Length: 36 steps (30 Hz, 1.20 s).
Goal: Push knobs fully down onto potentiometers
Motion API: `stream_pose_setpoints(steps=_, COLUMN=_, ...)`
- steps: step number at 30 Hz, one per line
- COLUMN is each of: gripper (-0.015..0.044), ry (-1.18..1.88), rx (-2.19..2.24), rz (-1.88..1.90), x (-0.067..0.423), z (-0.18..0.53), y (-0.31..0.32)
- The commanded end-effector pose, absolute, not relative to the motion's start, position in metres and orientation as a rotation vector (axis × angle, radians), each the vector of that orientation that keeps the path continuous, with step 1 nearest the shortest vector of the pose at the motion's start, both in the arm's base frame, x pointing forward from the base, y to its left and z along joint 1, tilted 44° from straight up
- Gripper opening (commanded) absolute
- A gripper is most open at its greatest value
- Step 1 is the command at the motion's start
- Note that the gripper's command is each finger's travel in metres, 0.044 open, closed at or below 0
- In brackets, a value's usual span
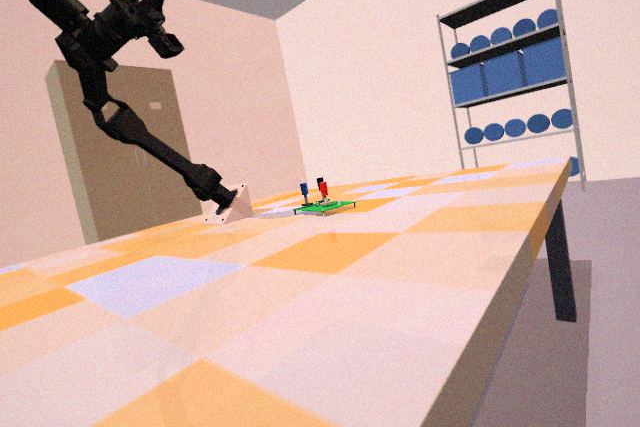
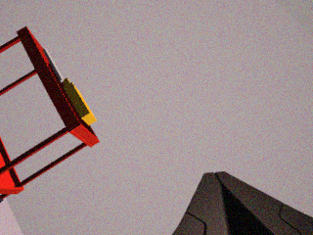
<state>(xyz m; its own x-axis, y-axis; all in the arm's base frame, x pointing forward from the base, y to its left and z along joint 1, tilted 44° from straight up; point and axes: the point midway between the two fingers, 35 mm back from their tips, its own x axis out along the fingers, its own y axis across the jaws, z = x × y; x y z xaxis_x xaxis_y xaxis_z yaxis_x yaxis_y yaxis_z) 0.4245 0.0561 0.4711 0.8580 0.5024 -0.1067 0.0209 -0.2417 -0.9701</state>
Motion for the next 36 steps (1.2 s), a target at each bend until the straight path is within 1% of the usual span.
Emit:
stream_pose_setpoints(steps=1, gripper=0.0000, ry=-0.303, rx=-1.678, rz=0.538, x=0.437, z=0.446, y=0.060)
stream_pose_setpoints(steps=19, gripper=0.0000, ry=0.209, rx=-1.291, rz=0.723, x=0.478, z=0.324, y=0.081)
stream_pose_setpoints(steps=28, gripper=0.0000, ry=0.497, rx=-1.125, rz=0.764, x=0.480, z=0.256, y=0.095)
stream_pose_setpoints(steps=36, gripper=0.0000, ry=0.764, rx=-1.004, rz=0.747, x=0.474, z=0.199, y=0.105)
